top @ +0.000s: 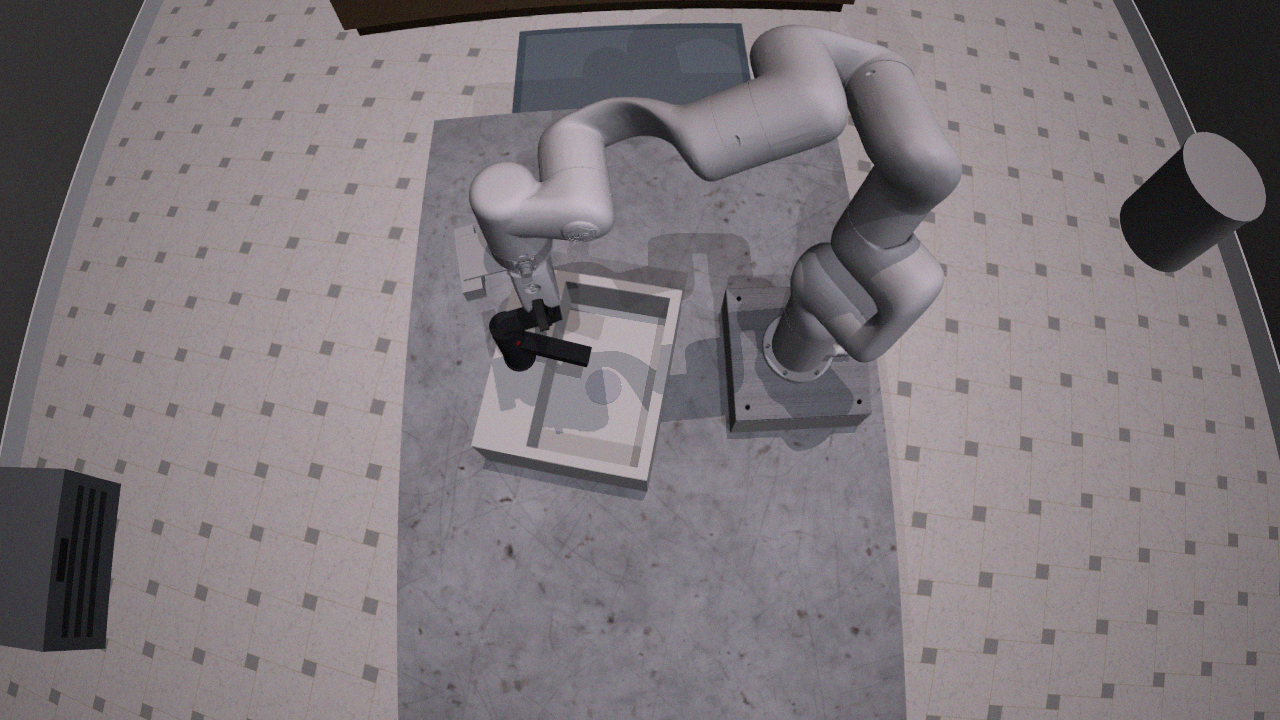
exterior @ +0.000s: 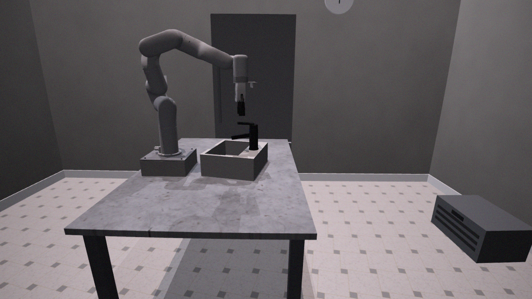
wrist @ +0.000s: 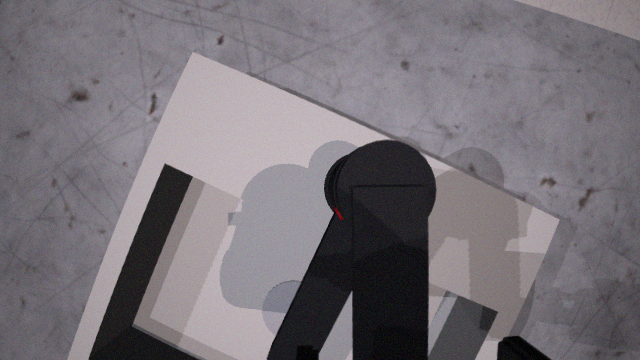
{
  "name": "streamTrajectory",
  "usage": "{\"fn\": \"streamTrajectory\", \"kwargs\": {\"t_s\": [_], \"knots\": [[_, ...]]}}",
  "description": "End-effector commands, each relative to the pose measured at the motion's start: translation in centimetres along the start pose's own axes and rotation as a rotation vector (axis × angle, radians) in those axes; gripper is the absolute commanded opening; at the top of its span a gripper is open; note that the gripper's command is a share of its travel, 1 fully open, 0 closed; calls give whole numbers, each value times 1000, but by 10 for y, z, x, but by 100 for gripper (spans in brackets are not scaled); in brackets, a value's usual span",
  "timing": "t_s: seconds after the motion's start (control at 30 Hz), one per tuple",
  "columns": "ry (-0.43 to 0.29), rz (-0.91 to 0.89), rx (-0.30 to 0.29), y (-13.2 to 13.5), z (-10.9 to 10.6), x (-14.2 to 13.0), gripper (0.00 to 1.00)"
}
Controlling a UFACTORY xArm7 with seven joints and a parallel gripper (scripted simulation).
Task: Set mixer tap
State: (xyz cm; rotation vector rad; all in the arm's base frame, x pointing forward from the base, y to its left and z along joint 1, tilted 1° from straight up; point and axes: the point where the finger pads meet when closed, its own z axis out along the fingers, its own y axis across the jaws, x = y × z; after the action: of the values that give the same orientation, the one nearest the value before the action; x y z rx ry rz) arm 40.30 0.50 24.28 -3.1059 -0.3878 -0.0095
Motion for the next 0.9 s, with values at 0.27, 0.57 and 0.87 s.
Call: {"fn": "streamTrajectory", "kwargs": {"t_s": [0.27,0.57,0.87], "knots": [[5,0,0,0,14,2,73],[5,0,0,0,24,2,73],[5,0,0,0,26,2,73]]}}
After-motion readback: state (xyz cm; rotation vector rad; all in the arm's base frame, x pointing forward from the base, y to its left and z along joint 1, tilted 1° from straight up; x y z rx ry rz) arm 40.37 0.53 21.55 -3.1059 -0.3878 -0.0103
